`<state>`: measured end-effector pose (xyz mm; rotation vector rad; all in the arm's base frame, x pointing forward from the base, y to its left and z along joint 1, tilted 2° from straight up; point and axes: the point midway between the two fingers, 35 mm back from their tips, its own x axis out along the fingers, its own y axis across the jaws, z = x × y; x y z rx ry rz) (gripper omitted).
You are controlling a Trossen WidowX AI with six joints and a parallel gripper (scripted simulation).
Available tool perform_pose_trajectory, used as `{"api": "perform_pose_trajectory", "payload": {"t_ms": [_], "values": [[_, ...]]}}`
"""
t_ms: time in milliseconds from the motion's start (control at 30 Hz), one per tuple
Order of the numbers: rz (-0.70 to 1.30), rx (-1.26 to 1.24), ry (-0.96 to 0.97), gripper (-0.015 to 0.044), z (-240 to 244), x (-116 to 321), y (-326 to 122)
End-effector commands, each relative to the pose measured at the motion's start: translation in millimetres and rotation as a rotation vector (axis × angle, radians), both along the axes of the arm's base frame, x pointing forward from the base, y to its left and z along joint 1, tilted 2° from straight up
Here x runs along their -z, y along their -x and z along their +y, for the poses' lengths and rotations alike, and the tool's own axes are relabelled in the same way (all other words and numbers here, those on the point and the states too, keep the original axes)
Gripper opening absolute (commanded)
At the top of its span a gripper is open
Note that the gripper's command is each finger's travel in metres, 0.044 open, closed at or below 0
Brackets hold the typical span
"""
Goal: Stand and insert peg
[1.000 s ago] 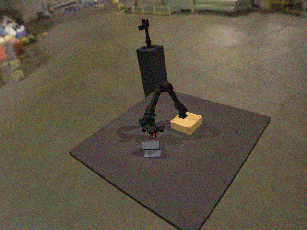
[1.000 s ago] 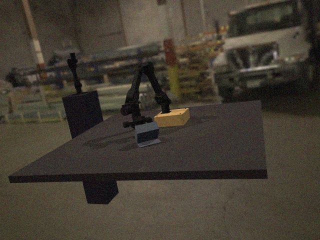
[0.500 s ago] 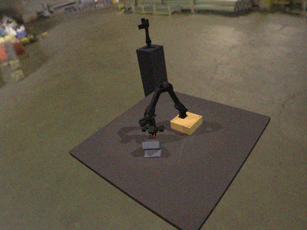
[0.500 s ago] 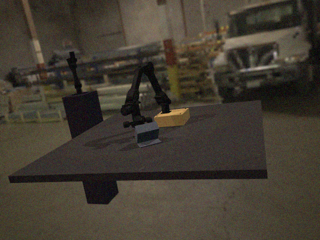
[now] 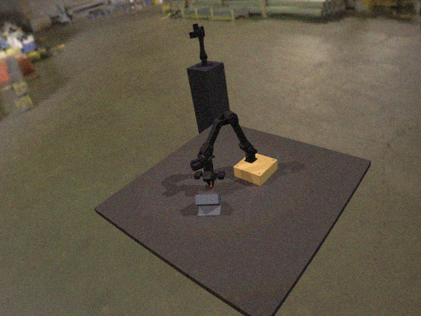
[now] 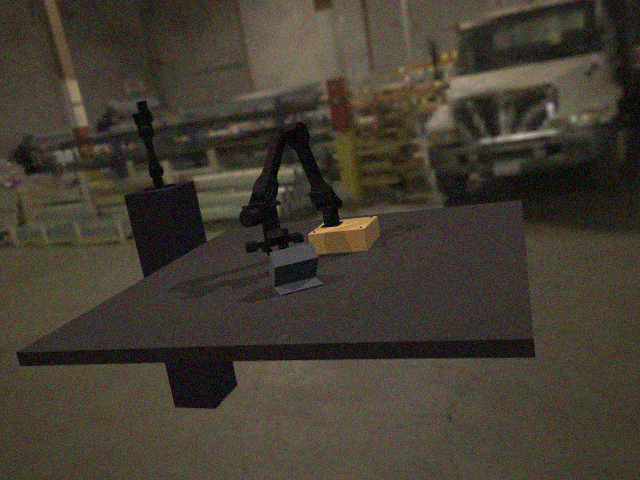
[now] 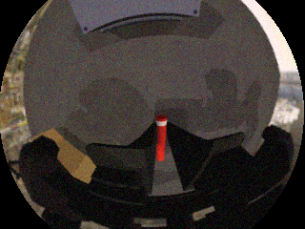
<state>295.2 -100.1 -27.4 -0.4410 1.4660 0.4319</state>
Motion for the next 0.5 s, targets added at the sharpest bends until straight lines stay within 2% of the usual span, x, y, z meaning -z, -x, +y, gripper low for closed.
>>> {"api": "perform_pose_trajectory", "payload": {"t_ms": [0, 467], "values": [[-0.033, -0.006, -0.026, 0.0049, -0.4, -1.7, 3.4], [-0.135, -0.008, -0.090, 0.0049, -3.5, -9.1, 8.3]]}}
